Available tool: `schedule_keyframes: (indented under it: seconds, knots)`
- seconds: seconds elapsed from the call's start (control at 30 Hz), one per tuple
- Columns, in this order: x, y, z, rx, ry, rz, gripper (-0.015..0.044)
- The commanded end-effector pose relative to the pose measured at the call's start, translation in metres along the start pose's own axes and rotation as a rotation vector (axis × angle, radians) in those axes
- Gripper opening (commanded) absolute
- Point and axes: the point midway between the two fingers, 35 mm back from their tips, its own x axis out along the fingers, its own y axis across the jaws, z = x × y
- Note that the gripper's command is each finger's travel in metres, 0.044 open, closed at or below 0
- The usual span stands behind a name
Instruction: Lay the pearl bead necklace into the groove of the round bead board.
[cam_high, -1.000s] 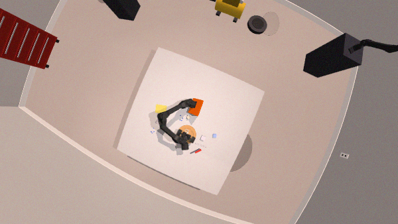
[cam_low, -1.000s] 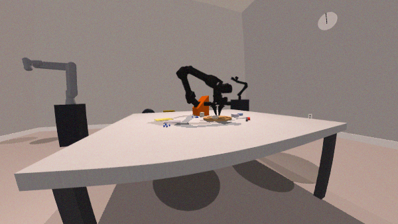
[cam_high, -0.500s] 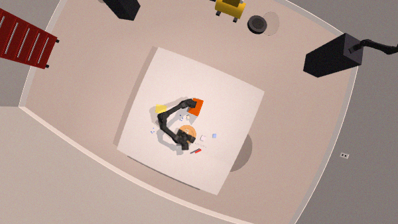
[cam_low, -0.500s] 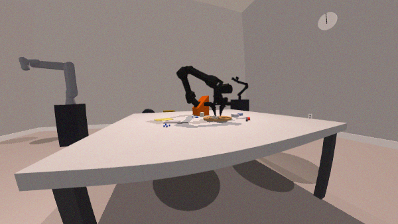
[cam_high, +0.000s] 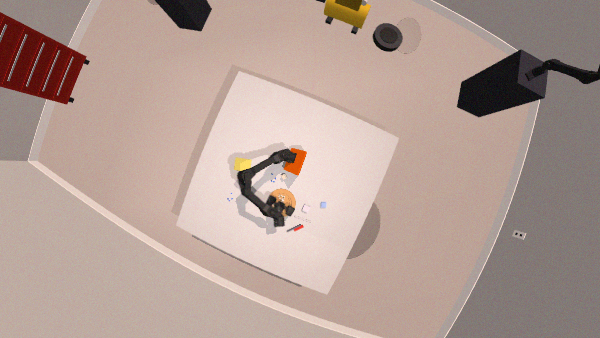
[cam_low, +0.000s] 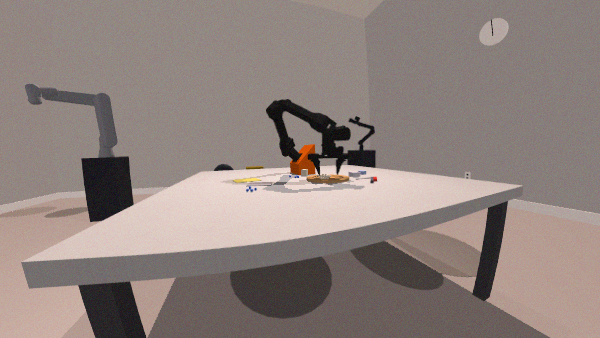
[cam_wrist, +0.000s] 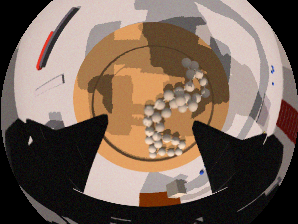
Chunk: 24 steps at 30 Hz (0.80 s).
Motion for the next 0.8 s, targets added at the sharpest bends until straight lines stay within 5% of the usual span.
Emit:
schedule_keyframes:
  seconds: [0.0, 0.4, 0.77]
  knots:
    - [0.000, 0.000, 0.000, 0.002, 0.004, 0.003, 0.0440]
    - [0.000, 0.000, 0.000, 0.002, 0.004, 0.003, 0.0440]
    - [-0.031, -0.052, 0.034, 0.438, 0.003, 0.001, 0.0151]
